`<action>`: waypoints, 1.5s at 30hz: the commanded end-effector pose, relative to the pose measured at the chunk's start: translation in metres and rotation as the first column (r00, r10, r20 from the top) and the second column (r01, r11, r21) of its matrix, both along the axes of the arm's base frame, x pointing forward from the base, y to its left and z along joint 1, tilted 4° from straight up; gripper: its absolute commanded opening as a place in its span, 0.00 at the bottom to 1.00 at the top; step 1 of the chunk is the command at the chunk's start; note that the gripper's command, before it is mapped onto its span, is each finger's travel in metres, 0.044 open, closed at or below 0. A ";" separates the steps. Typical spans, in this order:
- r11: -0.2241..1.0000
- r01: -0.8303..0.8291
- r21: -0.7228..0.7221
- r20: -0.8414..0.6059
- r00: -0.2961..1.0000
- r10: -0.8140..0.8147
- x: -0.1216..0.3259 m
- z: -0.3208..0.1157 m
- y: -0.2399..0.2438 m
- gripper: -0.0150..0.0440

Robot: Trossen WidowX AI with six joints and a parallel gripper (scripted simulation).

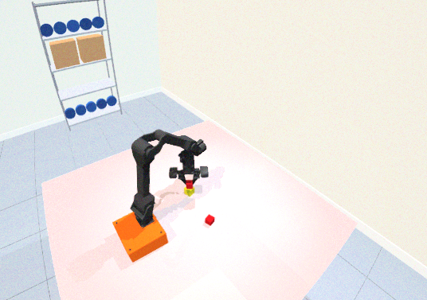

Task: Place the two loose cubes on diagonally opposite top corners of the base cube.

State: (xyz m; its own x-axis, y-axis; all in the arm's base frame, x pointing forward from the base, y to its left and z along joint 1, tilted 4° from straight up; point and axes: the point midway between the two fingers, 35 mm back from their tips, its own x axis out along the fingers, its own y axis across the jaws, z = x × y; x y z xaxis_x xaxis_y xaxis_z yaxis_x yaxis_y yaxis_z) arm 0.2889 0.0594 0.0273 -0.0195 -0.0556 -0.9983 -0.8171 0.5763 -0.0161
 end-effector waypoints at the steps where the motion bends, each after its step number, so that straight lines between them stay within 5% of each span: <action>1: 0.998 -0.066 0.004 -0.007 0.998 0.066 -0.001 -0.003 0.002 0.43; 45: 0.998 -0.068 0.003 -0.007 0.998 0.068 -0.002 -0.030 0.000 0.43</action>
